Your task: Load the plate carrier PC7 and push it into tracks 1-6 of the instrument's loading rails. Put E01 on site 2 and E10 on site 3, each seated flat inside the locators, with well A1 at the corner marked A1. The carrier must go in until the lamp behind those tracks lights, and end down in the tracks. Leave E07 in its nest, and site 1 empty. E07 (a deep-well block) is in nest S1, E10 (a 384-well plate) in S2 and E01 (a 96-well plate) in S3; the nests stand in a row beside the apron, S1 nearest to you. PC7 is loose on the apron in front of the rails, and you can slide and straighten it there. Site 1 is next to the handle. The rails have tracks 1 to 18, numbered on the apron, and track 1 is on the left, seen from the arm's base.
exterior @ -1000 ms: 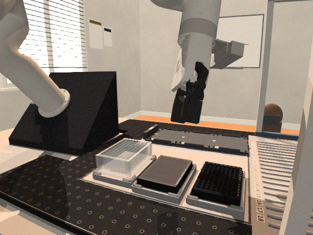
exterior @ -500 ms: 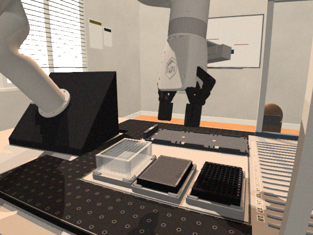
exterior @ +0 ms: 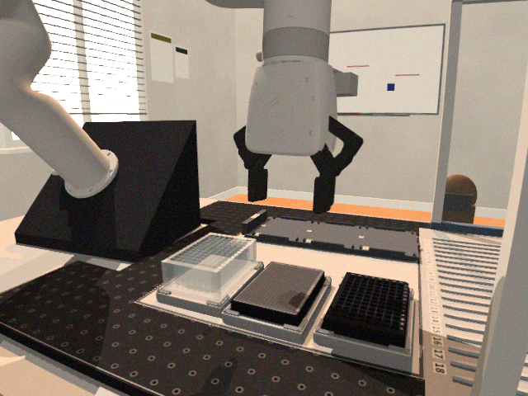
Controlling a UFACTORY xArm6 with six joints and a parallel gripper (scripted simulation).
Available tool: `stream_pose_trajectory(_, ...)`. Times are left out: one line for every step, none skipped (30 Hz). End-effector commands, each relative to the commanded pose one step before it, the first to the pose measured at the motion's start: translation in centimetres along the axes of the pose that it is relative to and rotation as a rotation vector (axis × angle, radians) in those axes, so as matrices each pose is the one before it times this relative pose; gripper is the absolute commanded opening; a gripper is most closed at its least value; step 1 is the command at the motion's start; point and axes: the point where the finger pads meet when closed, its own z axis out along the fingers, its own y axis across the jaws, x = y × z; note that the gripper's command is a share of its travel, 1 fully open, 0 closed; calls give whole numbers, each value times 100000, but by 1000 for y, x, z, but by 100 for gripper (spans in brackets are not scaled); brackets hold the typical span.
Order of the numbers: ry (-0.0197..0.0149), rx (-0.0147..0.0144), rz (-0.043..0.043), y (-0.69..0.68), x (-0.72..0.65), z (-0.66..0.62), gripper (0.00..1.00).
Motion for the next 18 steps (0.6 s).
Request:
stream_pose_trajectory(5443, -176, -14932, -279, -16, -186, 100)
stream_pose_trajectory(952, -224, -3186, -274, 37, -53, 100)
stream_pose_trajectory(952, -226, -3186, 0, -1, 0, 100)
stream_pose_trajectory(515, -122, -1727, 1, -1, 0, 100)
stream_pose_trajectory(0, 0, 0, 0, 0, 0, 100)
stream_pose_trajectory(0, 0, 0, 0, 0, 0, 100)
stream_pose_trajectory(-1, 3, -1, 4, -3, -3, 100)
stream_pose_trajectory(0, 0, 0, 0, 0, 0, 100)
stream_pose_trajectory(0, 0, 0, 0, 0, 0, 100)
stream_pose_trajectory(0, 0, 0, 0, 0, 0, 100)
stream_pose_trajectory(-3, -5, 3, -2, 5, 2, 100)
stream_pose_trajectory(1, 3, -1, 1, -2, -1, 100)
stream_pose_trajectory(1, 1, -1, 1, -1, 0, 100)
stream_pose_trajectory(0, 0, 0, 0, -1, 0, 100)
stream_pose_trajectory(0, 0, 0, 0, 0, 0, 100)
stream_pose_trajectory(0, 0, 0, 0, 0, 0, 100)
stream_pose_trajectory(0, 2, -1, 0, 0, 162, 100)
stream_pose_trajectory(-1, -2, 0, 0, -1, 171, 100)
